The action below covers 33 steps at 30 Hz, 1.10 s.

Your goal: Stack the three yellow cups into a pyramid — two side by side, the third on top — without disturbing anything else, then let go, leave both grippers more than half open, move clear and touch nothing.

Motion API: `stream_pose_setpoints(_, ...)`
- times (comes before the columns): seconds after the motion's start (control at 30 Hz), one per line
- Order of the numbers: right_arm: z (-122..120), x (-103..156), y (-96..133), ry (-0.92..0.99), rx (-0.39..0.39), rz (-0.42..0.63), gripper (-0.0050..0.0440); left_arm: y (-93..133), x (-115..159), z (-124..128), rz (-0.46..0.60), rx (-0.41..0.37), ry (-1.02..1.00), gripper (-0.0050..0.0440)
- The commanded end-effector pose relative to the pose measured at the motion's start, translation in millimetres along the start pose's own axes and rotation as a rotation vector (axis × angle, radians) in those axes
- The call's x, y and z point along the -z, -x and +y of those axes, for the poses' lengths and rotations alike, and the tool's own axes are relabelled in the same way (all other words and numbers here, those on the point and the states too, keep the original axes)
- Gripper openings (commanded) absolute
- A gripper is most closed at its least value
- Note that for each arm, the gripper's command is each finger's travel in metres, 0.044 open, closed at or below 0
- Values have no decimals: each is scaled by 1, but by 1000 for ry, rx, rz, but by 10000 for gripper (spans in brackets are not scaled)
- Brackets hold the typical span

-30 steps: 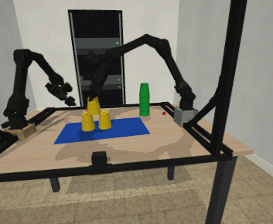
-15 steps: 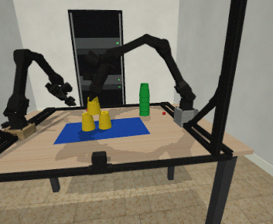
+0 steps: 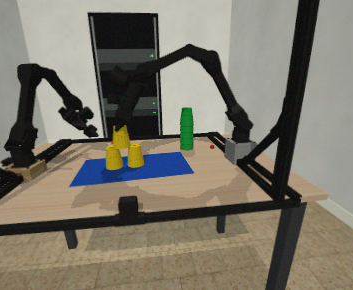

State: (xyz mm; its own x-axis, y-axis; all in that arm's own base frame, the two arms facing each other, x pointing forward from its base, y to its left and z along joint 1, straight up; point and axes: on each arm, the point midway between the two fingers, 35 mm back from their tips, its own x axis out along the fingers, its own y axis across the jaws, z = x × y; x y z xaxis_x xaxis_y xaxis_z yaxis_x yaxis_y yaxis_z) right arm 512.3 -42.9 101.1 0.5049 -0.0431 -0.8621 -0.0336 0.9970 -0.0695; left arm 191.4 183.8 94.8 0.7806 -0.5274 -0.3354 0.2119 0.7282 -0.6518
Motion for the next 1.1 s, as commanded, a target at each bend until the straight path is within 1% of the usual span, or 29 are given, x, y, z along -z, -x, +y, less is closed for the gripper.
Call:
stream_pose_setpoints(0.0,0,0,0,0,0,0,287,0,0,0,-1,1,-2,440)
stream_pose_setpoints(0.27,0,0,0,0,0,0,340,0,0,0,-1,1,-2,440)
stream_pose_setpoints(0.33,0,0,0,0,0,0,340,0,0,0,-1,1,-2,440)
stream_pose_setpoints(0.83,0,0,0,0,0,0,440,0,0,0,-1,1,-2,440)
stream_pose_setpoints(1.07,0,0,0,0,0,0,440,0,0,0,-1,1,-2,440)
